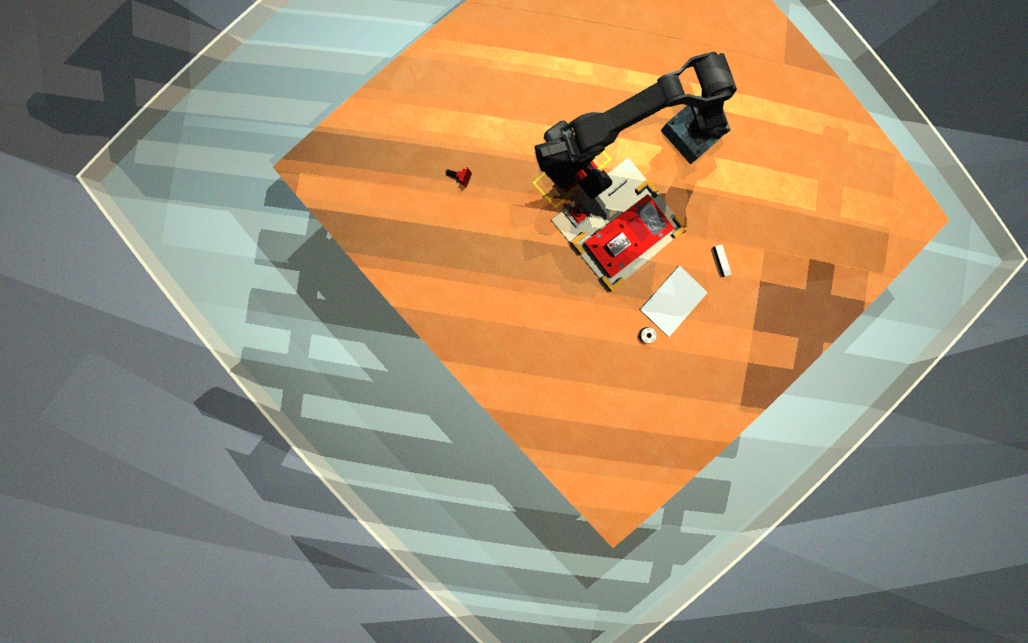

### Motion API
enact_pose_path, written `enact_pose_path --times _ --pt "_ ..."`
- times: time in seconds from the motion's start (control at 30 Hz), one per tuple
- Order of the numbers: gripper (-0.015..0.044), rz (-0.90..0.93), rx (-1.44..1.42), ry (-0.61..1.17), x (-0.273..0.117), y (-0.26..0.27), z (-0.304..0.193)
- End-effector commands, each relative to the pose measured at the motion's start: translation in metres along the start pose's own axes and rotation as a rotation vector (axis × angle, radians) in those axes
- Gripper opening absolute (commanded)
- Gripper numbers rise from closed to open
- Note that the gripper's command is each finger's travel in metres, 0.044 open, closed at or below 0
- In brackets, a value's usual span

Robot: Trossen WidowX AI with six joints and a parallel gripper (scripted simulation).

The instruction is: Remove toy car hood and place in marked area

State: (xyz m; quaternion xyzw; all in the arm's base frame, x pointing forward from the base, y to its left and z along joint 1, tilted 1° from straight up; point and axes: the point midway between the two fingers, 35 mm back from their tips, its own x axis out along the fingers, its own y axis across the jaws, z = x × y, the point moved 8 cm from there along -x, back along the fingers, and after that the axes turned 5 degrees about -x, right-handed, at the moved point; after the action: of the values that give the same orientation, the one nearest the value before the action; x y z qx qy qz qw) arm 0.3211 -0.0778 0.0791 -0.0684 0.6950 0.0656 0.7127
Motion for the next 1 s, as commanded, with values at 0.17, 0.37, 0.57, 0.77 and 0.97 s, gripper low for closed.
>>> enact_pose_path --times 0.17,0.37,0.57,0.77,0.97 --pt "0.0105 0.0 0.0 0.0 0.001 0.0 0.0" --pt "0.0263 0.0 0.0 0.0 0.001 0.0 0.0" --pt "0.042 0.0 0.0 0.0 0.001 0.0 0.0" --pt "0.044 0.003 0.0 0.001 -0.046 -0.002 0.002" --pt "0.044 0.005 0.0 0.001 -0.072 -0.001 0.0"
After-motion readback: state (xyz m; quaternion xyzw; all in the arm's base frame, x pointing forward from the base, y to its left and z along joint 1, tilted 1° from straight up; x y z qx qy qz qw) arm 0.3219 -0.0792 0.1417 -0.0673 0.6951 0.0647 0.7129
